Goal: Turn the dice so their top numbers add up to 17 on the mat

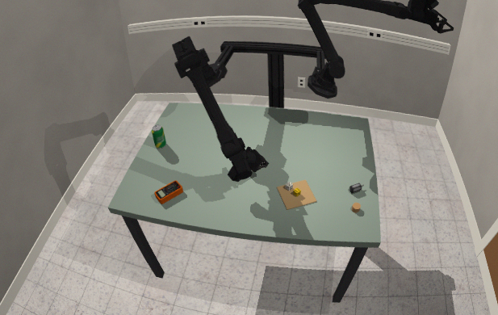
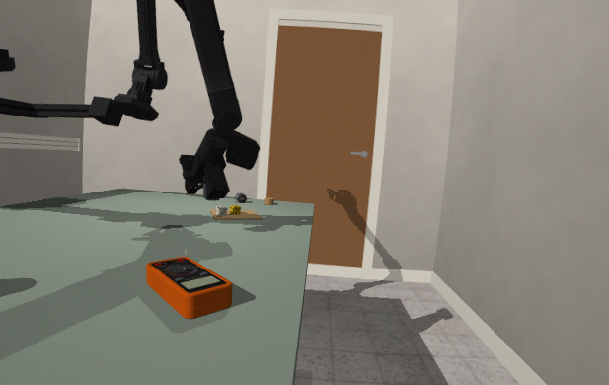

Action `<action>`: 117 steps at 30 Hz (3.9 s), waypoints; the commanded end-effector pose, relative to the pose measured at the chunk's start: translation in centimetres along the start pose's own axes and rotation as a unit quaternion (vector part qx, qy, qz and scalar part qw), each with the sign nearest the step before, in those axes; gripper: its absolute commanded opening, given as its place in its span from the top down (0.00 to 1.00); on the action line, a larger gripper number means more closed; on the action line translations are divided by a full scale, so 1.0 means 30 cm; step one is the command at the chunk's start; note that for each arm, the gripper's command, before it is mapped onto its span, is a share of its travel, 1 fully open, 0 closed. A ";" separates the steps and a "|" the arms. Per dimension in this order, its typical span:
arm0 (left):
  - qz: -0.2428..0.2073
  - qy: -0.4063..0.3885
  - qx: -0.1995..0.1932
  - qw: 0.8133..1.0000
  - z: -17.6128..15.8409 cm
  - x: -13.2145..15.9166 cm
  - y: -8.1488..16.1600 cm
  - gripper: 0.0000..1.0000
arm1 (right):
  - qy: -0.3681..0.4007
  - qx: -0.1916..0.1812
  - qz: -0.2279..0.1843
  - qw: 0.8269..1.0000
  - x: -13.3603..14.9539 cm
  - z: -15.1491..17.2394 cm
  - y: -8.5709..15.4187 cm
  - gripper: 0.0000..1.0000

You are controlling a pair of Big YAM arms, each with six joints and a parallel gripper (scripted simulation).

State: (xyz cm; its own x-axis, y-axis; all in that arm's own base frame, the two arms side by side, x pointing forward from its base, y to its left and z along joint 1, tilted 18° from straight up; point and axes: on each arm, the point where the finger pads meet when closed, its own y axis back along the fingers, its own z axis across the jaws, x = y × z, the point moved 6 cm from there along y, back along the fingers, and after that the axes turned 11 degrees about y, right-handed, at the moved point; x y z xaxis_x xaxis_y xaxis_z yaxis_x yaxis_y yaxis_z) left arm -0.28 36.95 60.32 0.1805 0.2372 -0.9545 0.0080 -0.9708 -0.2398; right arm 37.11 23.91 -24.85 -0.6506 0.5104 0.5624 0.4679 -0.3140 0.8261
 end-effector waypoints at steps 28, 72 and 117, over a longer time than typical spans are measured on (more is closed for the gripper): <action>-0.030 0.003 0.001 1.000 -0.001 -0.071 0.035 0.00 | 0.014 -0.012 -0.007 1.000 -0.180 0.000 -0.117 0.80; -0.030 0.003 0.001 1.000 -0.001 -0.071 0.035 0.00 | 0.008 -0.007 -0.003 1.000 -0.215 -0.029 -0.162 0.80; -0.030 0.003 0.001 1.000 -0.001 -0.071 0.035 0.00 | 0.007 -0.007 -0.002 1.000 -0.219 -0.036 -0.167 0.80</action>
State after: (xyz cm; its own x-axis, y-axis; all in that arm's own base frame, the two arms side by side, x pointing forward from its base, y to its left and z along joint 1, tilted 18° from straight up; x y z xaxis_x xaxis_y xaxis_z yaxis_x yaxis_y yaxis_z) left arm -0.28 36.95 60.32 0.1805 0.2372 -0.9545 0.0080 -0.9708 -0.2398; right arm 37.66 21.60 -32.14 -0.6501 0.5067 0.5662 0.4746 -0.3112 0.8234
